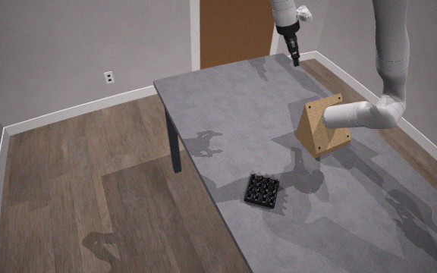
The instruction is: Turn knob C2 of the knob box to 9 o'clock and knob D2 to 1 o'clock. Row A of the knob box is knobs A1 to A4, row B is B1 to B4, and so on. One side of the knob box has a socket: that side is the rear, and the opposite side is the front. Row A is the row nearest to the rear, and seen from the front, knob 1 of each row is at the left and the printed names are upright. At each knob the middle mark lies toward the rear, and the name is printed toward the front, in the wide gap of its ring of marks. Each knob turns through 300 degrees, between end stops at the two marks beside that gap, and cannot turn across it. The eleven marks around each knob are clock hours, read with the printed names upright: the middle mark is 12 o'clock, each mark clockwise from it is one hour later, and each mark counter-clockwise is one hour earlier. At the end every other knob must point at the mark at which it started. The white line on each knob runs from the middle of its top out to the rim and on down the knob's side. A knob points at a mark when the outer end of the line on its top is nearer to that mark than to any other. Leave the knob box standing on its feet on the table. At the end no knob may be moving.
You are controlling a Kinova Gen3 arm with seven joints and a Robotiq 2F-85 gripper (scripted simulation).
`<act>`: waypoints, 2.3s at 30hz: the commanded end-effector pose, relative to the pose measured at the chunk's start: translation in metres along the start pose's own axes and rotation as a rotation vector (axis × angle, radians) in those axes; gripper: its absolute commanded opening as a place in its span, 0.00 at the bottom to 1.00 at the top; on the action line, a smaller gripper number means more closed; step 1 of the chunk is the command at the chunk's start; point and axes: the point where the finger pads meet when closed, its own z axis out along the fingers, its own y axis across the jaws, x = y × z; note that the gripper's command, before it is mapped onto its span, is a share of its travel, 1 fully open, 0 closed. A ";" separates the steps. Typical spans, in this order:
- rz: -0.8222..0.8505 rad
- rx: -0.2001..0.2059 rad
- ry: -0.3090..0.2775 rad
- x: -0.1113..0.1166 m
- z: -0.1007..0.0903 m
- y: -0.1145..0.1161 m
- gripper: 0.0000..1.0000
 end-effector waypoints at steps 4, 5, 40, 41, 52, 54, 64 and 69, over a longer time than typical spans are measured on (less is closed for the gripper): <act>0.053 -0.001 -0.012 -0.015 0.008 0.019 1.00; 0.068 -0.003 -0.015 -0.019 0.011 0.023 1.00; 0.946 -0.172 -0.151 -0.140 0.136 0.211 1.00; 0.946 -0.172 -0.151 -0.140 0.136 0.211 1.00; 0.986 -0.181 -0.155 -0.143 0.141 0.217 1.00; 1.026 -0.189 -0.159 -0.145 0.146 0.222 1.00; 1.066 -0.198 -0.163 -0.147 0.151 0.227 1.00; 1.106 -0.206 -0.166 -0.150 0.156 0.232 1.00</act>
